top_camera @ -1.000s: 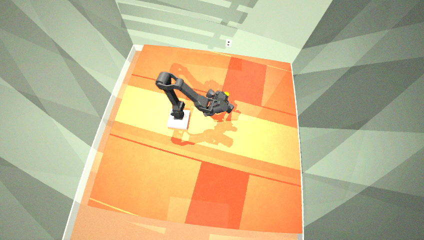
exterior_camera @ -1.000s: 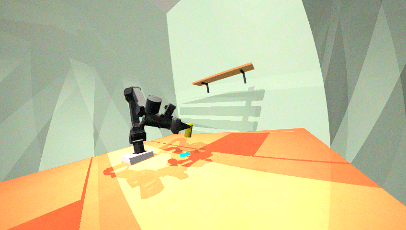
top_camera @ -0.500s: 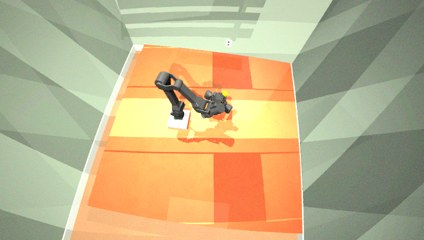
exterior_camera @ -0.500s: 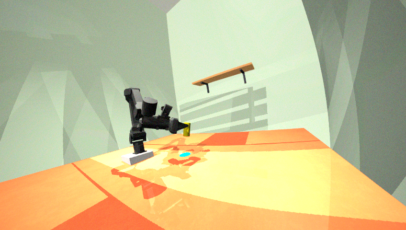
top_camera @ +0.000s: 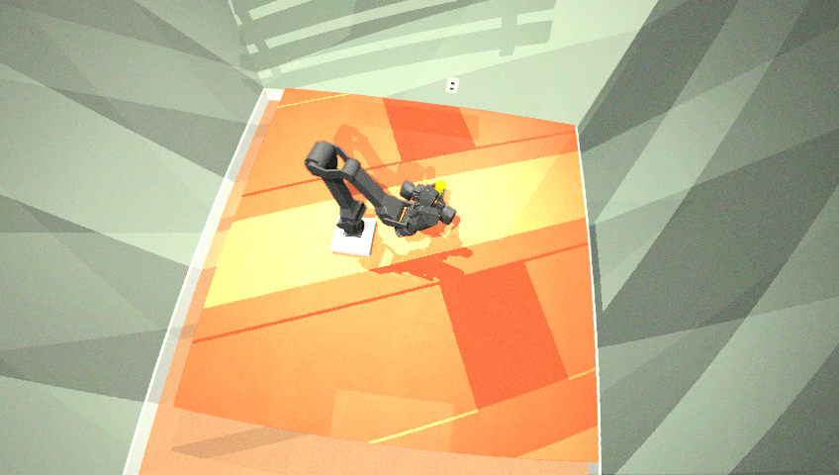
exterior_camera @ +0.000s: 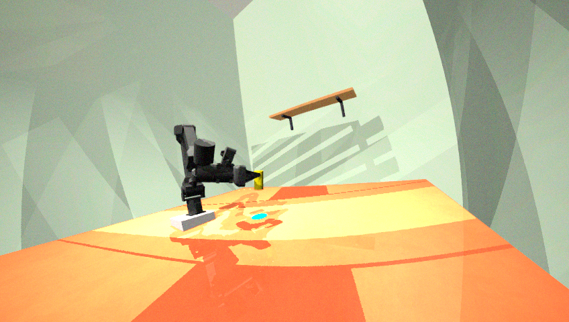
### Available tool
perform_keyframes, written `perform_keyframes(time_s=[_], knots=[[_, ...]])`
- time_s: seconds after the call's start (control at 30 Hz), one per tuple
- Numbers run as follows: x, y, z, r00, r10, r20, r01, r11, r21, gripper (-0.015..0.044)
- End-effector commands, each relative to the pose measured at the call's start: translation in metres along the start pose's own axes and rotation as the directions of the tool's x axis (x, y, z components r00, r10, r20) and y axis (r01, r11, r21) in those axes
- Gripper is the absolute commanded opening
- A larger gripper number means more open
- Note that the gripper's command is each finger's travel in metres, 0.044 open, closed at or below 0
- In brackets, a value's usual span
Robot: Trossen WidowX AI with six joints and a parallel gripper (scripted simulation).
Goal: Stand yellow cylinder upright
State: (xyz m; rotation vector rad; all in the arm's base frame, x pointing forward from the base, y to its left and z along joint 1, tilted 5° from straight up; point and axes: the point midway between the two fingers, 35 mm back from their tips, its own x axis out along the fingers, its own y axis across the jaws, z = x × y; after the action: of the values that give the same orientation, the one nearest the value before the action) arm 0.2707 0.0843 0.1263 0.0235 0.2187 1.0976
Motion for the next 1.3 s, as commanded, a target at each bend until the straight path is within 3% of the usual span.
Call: perform_keyframes(time_s=[0.0, 1.27], knots=[[-0.002, 0.003, 0.001, 1.0, 0.011, 0.017, -0.011, 1.0, -0.007, 0.0105], [-0.016, 0.022, -0.001, 0.994, 0.056, 0.094, -0.05, 0.996, -0.071, 0.0105]])
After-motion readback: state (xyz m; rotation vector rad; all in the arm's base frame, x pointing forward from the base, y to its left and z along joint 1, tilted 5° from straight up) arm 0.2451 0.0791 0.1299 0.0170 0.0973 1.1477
